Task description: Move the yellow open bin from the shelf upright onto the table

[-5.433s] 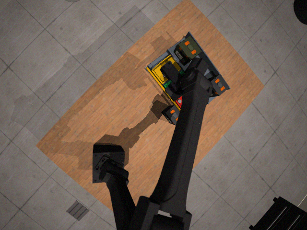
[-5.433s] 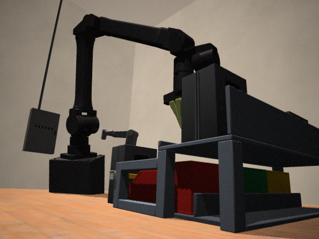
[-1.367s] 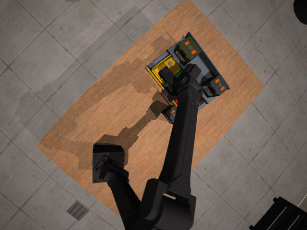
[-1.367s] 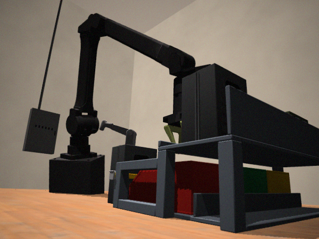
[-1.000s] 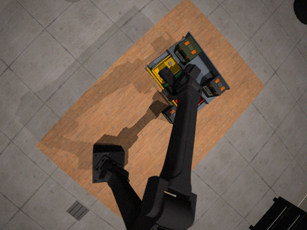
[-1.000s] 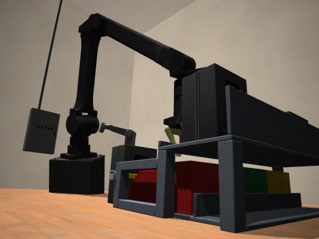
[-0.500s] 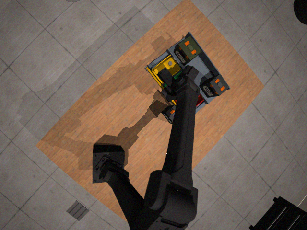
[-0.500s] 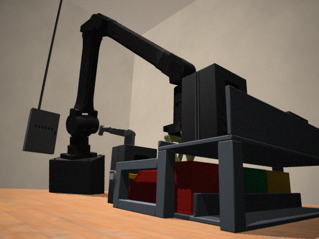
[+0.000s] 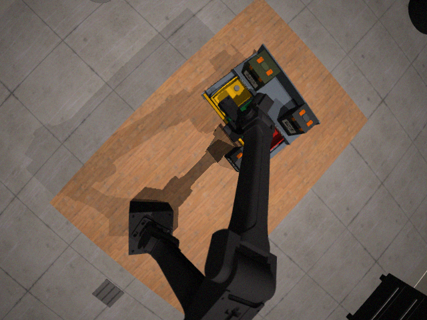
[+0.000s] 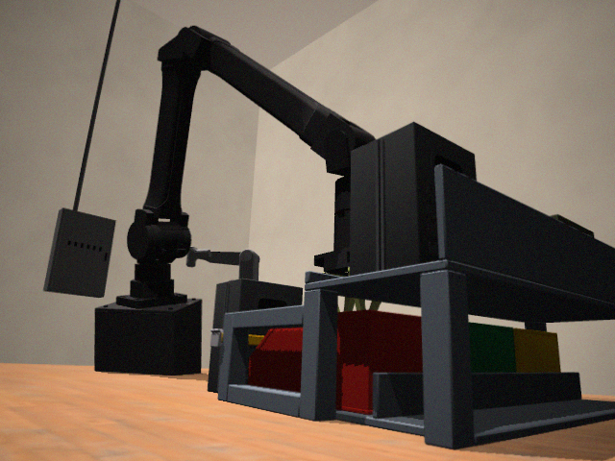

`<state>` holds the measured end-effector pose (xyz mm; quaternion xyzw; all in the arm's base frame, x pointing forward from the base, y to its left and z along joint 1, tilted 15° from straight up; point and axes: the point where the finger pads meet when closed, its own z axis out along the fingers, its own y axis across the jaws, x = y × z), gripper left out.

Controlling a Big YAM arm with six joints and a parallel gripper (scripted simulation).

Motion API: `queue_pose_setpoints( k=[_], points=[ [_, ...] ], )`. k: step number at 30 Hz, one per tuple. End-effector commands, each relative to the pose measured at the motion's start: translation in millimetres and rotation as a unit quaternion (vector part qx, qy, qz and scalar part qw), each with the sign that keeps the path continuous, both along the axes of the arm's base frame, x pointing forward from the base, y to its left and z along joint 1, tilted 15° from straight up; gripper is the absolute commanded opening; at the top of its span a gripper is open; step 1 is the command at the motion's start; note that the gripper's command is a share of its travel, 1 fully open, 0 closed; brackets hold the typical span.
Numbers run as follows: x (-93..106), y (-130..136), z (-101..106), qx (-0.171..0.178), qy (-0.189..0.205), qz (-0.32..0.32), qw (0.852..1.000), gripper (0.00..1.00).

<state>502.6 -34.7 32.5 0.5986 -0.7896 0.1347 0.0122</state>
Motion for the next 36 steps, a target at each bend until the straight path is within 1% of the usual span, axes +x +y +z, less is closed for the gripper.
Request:
queue_pose_setpoints(
  k=[1, 4, 8, 36],
  points=[
    [1.0, -5.7, -6.7, 0.001, 0.000, 0.002, 1.000, 0.43],
    [0.5, -6.2, -10.4, 0.001, 0.002, 0.002, 1.000, 0.43],
    [2.1, -5.6, -4.9, 0.001, -0.004, 0.003, 1.000, 0.43],
    [2.0, -5.7, -5.6, 0.001, -0.004, 0.003, 1.000, 0.43]
  ],
)
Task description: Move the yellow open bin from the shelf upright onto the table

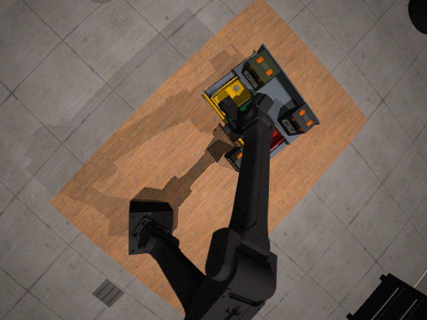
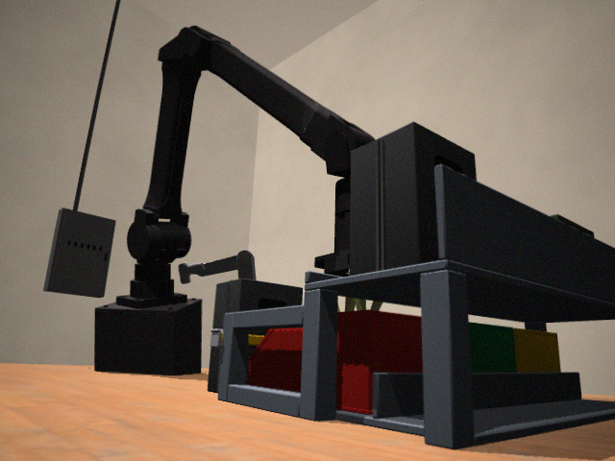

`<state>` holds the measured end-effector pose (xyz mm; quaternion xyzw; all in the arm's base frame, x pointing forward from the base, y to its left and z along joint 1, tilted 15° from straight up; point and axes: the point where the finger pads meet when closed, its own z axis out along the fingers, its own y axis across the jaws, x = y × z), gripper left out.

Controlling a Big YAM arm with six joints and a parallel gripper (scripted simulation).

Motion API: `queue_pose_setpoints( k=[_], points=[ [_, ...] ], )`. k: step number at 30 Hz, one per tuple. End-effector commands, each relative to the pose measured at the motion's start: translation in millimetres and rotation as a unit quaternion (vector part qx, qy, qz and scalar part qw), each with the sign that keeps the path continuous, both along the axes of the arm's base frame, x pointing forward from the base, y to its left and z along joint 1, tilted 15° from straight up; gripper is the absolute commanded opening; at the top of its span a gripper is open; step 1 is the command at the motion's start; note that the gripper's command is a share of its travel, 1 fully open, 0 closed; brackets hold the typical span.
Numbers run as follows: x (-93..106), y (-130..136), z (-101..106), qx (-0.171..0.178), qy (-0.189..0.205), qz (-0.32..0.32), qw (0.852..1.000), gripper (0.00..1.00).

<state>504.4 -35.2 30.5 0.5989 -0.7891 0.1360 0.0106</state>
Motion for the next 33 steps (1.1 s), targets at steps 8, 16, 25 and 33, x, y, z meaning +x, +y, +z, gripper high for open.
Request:
queue_pose_setpoints(
  k=[8, 16, 25, 33],
  points=[
    [0.2, -5, -4, 0.001, -0.002, 0.002, 1.000, 0.43],
    [0.3, -5, -2, 0.001, -0.003, 0.002, 1.000, 0.43],
    [0.2, -5, 5, 0.001, -0.011, 0.002, 1.000, 0.43],
    [-0.3, -5, 3, 0.001, -0.009, 0.002, 1.000, 0.43]
  ],
)
